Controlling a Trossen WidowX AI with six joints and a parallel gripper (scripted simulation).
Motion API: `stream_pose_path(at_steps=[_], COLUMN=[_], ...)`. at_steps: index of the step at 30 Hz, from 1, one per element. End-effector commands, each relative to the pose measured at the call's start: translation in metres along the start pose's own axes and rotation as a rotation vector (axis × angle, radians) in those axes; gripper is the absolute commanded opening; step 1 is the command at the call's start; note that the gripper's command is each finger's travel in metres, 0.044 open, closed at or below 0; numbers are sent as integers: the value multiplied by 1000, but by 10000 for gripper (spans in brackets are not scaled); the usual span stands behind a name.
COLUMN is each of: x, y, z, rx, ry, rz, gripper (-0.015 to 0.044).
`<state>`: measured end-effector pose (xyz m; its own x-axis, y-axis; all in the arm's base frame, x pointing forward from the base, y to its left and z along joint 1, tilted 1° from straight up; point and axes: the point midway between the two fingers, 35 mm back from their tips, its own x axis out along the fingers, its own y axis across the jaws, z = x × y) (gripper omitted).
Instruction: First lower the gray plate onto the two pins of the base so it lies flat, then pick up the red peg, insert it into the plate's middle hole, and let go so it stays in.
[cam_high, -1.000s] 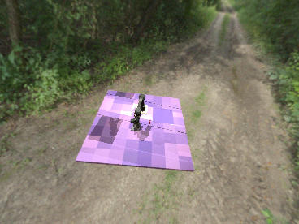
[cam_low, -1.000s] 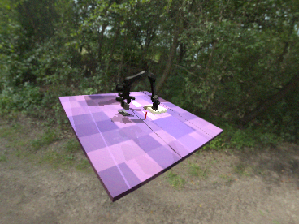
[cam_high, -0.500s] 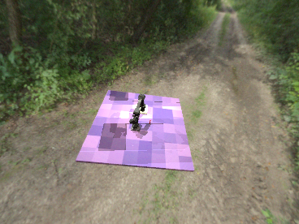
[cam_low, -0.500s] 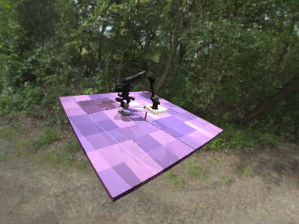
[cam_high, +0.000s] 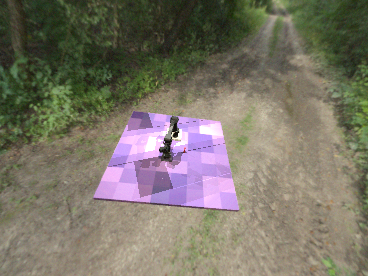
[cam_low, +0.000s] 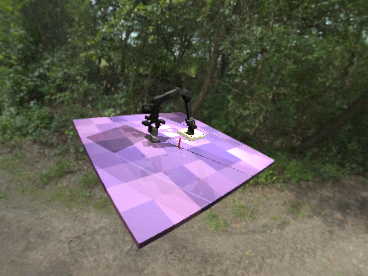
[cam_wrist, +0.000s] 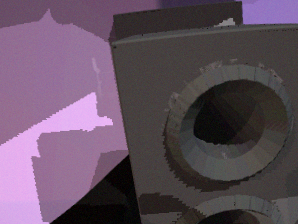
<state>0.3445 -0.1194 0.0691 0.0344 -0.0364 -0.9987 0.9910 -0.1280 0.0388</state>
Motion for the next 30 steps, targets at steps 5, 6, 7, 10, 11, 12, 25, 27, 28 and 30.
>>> stream_pose_path(at_steps=[5,6,7,10,11,12,25,27,28,30], x=[12,13,14,18,19,21,31,31,31,31], y=[-2,-2,-2,-2,-2,-2,-1,-1,-1,-1], z=[0,0,0,0,0,0,0,0,0,0], rx=[-4,-4,-4,-4,-4,-4,0,0,0,0], ry=[1,1,1,1,1,1,1,1,1,1], rz=[-7,-7,-7,-7,-7,-7,-5,-5,-5,-5], gripper=[0,0,0,0,0,0,0,0,0,53])
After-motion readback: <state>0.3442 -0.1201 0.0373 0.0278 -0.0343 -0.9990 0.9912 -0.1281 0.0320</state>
